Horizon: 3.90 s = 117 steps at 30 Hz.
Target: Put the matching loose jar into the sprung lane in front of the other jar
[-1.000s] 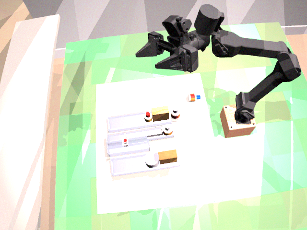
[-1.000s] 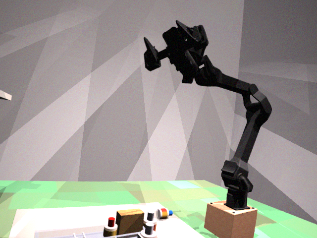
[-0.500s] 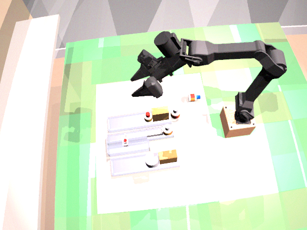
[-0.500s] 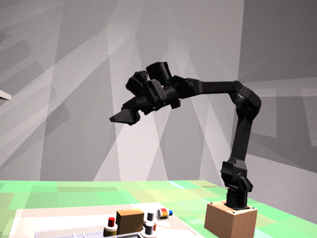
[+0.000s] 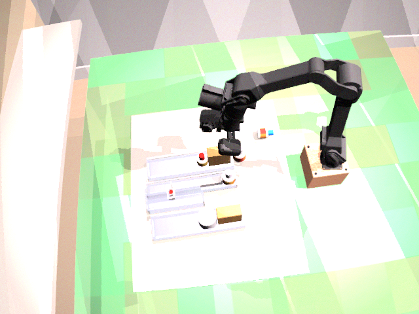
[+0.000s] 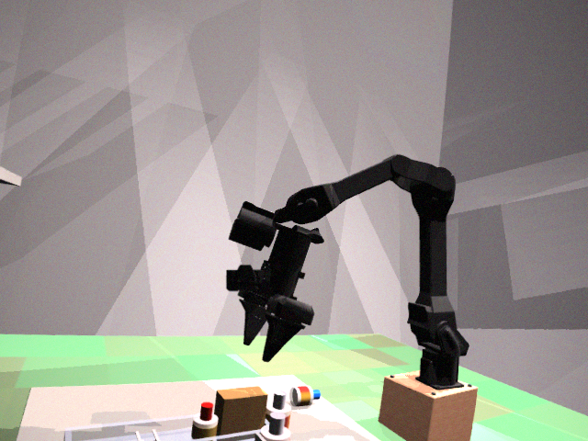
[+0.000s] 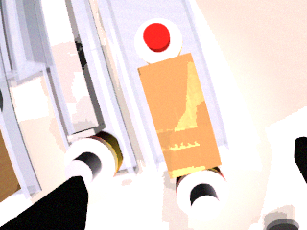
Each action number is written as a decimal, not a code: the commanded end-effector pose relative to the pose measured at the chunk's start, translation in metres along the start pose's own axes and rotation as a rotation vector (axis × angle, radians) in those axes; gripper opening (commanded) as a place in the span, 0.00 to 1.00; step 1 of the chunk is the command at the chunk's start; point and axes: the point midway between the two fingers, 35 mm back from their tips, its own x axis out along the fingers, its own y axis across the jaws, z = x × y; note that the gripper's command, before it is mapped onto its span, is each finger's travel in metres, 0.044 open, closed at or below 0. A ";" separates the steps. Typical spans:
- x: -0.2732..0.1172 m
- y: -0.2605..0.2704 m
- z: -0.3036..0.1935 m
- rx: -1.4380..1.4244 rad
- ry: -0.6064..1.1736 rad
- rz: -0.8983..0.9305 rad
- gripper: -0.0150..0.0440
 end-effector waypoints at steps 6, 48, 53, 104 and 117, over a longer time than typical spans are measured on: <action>0.020 -0.008 -0.055 -0.083 0.245 -0.035 1.00; 0.078 -0.010 -0.070 -0.083 0.245 -0.035 1.00; 0.085 -0.010 -0.072 -0.083 0.246 -0.035 1.00; -0.004 0.004 -0.049 -0.083 0.245 -0.033 0.25; 0.027 0.041 -0.058 -0.105 0.246 -0.027 0.25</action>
